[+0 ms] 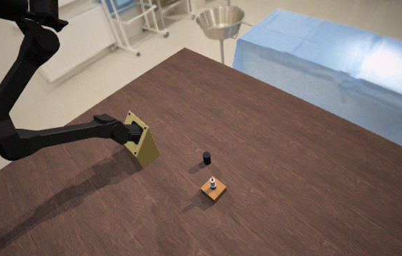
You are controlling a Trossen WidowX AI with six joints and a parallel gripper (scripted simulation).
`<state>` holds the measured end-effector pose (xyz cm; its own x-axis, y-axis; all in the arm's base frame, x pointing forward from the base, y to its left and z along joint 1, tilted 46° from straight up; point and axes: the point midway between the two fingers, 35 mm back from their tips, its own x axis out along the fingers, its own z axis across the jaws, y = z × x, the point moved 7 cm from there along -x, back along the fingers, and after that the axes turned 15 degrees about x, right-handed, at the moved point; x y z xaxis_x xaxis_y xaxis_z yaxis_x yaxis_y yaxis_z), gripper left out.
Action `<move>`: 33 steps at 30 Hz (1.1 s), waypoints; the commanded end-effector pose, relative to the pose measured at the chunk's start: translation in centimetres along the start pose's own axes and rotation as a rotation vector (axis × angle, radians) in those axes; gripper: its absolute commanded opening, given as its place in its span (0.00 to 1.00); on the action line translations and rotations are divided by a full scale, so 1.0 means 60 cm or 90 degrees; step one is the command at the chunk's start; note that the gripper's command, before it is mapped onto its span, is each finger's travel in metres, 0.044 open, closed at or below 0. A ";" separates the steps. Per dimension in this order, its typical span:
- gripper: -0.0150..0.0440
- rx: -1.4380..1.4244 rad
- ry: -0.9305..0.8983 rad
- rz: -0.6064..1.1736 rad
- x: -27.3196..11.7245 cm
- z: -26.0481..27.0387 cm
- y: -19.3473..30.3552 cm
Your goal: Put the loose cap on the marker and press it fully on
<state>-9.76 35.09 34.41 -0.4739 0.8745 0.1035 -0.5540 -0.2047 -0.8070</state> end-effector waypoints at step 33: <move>0.66 0.004 0.889 0.631 -0.305 -0.573 0.175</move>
<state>14.84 34.52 6.18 0.2912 0.2667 -0.9187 -0.4304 -0.8211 -0.3748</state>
